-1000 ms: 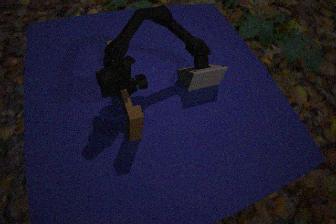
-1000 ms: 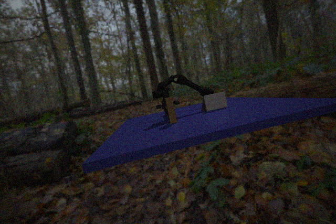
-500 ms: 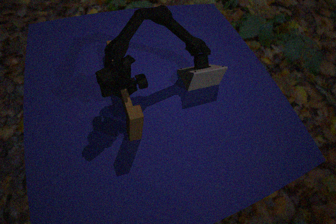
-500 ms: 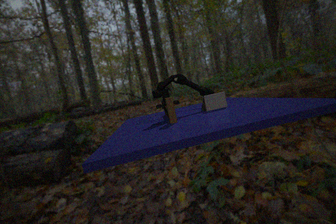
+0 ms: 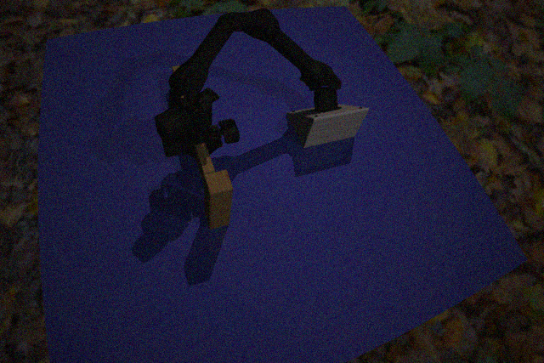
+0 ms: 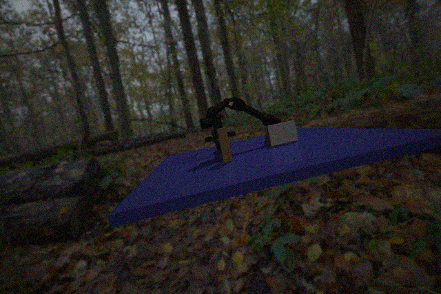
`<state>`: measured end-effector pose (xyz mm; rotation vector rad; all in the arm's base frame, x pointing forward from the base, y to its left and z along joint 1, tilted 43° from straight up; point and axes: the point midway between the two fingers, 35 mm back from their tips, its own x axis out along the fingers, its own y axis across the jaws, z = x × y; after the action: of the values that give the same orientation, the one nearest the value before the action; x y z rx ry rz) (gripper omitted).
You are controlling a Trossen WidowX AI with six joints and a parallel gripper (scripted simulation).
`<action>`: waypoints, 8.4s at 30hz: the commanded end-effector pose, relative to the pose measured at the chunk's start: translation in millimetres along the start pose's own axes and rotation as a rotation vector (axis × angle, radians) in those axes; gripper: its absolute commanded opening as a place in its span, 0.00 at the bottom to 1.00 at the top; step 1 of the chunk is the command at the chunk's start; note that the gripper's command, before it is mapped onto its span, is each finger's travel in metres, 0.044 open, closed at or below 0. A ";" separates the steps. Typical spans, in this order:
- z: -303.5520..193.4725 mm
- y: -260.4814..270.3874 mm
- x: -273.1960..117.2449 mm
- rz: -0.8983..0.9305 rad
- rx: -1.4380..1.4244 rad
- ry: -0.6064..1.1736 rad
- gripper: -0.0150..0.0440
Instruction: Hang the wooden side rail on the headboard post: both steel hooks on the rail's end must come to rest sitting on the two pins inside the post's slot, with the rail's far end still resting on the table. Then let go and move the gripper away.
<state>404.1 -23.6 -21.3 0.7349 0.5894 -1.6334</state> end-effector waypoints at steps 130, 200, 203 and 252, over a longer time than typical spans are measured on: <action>-10.7 2.5 -10.4 0.014 -0.002 0.003 0.25; -18.0 2.5 -11.7 0.014 -0.002 0.003 0.25; -18.3 2.5 -11.3 0.014 -0.002 0.003 0.25; -23.6 2.5 -11.3 0.014 -0.002 0.003 0.25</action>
<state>410.8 -4.4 -29.0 0.7373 0.5853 -1.6279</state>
